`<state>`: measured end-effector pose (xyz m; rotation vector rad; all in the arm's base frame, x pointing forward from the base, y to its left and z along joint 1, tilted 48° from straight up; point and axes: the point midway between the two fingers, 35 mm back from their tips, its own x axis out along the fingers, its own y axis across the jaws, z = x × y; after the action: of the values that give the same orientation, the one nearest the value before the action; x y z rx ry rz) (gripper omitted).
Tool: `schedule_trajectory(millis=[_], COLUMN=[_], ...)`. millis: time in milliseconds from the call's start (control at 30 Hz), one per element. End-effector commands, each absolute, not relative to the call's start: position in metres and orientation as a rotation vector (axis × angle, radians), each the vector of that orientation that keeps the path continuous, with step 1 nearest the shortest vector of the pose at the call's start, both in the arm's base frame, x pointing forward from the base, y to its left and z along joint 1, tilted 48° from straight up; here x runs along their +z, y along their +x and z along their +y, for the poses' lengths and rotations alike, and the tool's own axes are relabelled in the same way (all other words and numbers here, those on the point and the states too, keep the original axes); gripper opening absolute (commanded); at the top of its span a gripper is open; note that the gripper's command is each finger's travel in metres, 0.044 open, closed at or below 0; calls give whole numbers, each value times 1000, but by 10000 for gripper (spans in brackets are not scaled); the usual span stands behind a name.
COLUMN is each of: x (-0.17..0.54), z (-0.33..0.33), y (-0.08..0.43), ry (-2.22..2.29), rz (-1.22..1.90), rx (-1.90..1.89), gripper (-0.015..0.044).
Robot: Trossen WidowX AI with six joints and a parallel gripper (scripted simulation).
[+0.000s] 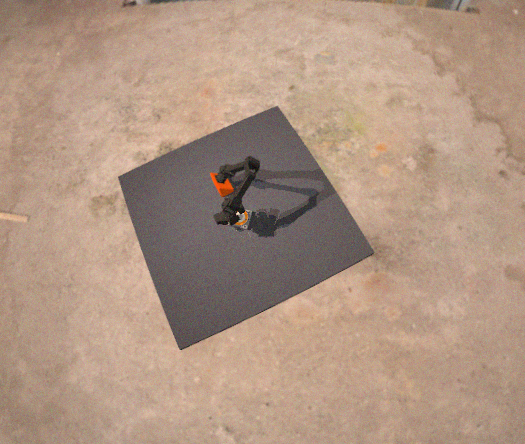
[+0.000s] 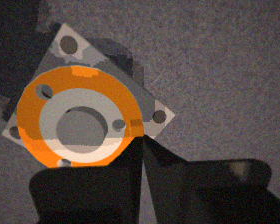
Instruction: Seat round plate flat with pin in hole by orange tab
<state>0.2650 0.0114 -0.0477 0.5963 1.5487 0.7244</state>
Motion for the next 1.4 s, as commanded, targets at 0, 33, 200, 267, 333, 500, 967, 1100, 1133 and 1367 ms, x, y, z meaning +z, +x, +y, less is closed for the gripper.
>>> schedule_trajectory(millis=[0, 33, 200, 267, 333, 500, 967, 1100, 1133, 1367], x=[-47, -47, -47, -47, -47, -47, -47, -47, -47, -47], z=[12, 12, 12, 12, 12, 12, 12, 13, 13, 14], y=[272, 272, 272, 272, 272, 272, 274, 277, 278, 280], ry=[584, 584, 584, 584, 584, 584, 584, 584, 584, 584], rz=[1528, 1528, 1528, 1528, 1528, 1528, 1528, 1528, 1528, 1528], rx=[728, 728, 728, 728, 728, 728, 728, 728, 728, 728], gripper=[0, 0, 0, 0, 0, 0, 0, 0, 0, 0])
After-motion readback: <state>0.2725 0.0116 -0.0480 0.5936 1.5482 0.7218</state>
